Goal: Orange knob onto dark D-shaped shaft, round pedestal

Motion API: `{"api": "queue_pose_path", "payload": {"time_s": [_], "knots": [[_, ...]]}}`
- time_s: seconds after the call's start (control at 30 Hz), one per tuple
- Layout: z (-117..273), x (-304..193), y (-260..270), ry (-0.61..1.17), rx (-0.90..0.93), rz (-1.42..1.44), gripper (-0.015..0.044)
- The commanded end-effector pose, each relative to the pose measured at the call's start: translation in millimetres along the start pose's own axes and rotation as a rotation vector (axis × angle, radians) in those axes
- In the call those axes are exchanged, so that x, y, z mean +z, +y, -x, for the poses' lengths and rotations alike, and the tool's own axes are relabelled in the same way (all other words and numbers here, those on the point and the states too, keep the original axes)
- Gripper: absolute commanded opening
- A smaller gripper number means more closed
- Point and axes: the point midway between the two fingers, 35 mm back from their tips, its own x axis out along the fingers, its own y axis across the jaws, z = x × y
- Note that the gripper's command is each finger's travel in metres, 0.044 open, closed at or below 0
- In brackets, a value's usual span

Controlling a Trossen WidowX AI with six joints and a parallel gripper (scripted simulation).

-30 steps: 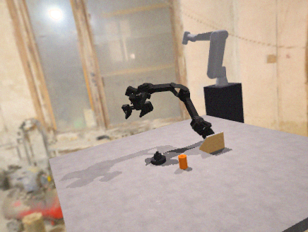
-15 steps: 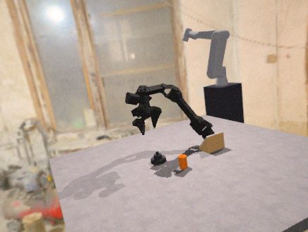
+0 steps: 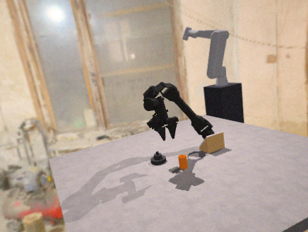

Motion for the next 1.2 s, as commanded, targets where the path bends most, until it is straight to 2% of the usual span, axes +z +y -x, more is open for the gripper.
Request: {"api": "queue_pose_path", "payload": {"time_s": [0.0,0.43,0.6,1.17], "knots": [[-33.7,-42.4,33.9,0.004,-0.298,-0.168,0.044],[-36.6,-39.2,39.7,-0.003,-0.315,-0.178,0.044],[-68.0,-40.0,29.3,-0.004,-0.316,-0.179,0.044],[-89.5,-41.4,22.0,-0.005,-0.316,-0.179,0.044]]}}
